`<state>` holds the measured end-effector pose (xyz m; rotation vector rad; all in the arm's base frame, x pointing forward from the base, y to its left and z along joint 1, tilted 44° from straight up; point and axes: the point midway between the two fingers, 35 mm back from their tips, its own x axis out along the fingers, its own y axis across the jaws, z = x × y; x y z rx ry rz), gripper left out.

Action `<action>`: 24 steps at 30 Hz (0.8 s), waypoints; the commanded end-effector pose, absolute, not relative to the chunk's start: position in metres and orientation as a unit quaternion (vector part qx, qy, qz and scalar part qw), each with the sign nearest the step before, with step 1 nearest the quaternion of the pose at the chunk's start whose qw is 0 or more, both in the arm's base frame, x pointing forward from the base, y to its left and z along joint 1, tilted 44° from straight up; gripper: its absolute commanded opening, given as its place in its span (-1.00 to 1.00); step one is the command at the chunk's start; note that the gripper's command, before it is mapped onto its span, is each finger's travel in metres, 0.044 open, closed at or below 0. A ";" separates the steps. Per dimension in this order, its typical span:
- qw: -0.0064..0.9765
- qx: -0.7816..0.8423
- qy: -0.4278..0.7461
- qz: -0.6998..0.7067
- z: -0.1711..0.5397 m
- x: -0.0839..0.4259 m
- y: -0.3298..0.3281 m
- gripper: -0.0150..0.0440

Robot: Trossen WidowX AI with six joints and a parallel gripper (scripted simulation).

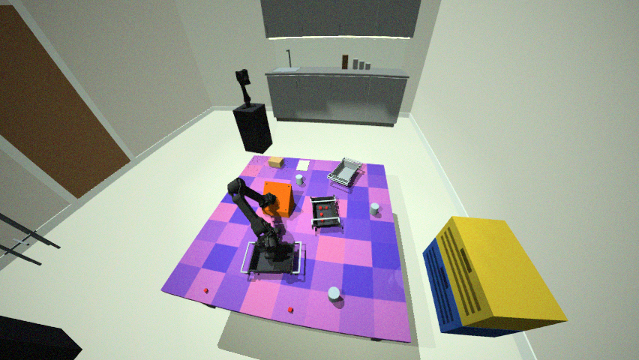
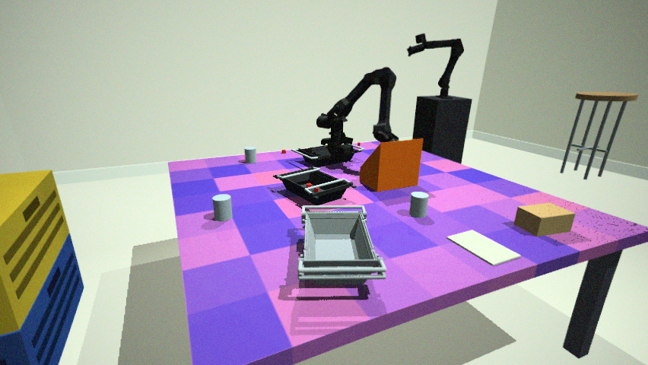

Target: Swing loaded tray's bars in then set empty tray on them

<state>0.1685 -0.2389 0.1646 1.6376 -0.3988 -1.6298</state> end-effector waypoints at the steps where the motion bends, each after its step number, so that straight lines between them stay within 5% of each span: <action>1: 0.387 0.645 -0.152 -0.642 0.163 0.168 -0.238 -0.37; 24: 0.385 0.646 -0.151 -0.642 0.219 0.158 -0.183 -0.49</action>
